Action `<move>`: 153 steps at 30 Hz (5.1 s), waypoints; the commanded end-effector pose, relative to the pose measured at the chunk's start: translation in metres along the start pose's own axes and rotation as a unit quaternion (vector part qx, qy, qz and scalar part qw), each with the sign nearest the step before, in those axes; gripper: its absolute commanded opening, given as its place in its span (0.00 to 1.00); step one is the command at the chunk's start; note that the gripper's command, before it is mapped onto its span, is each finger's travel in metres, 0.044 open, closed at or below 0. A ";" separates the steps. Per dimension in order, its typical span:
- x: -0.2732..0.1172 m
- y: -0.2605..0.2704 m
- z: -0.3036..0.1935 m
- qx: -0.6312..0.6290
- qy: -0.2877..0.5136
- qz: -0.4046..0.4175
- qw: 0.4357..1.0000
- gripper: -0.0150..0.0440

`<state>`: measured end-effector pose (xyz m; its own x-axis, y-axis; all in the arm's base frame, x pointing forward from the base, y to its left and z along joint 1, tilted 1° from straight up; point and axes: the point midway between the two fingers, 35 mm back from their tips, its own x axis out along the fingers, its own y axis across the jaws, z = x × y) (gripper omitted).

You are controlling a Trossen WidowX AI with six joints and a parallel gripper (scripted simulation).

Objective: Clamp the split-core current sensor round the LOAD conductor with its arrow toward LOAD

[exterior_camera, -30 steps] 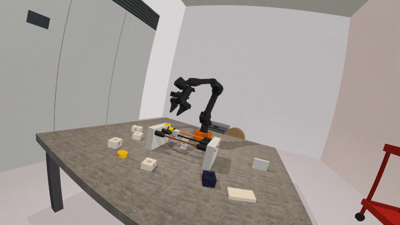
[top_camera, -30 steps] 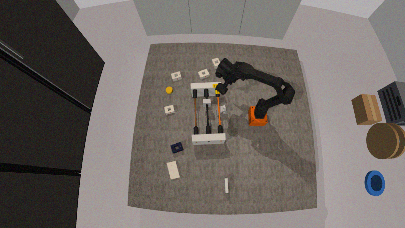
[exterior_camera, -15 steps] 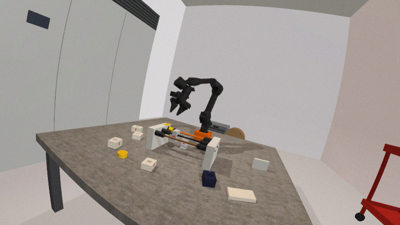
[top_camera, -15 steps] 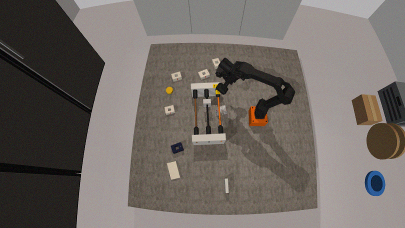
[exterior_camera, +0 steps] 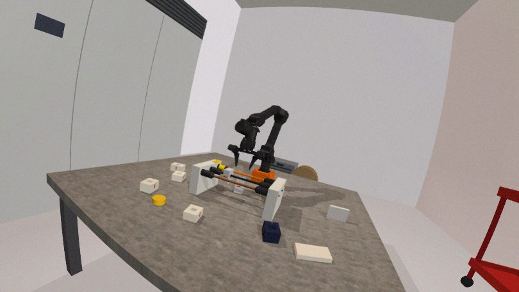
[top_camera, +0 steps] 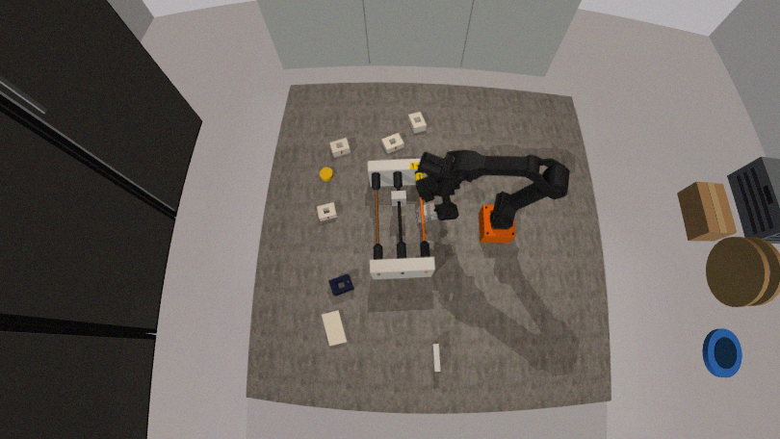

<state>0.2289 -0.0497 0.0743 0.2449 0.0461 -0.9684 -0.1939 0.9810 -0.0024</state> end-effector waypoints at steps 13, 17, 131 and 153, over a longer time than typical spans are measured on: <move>0.023 0.004 0.000 -0.016 -0.001 0.007 1.000 0.81; 0.030 0.004 0.000 -0.016 -0.001 0.007 1.000 0.81; -0.013 0.011 -0.052 0.307 0.056 -0.007 0.950 0.80; 0.001 0.010 -0.039 0.689 0.095 -0.089 0.713 0.80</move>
<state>0.1882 -0.0458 0.0675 -0.0074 0.0087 -0.9999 0.9668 0.2556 -0.0050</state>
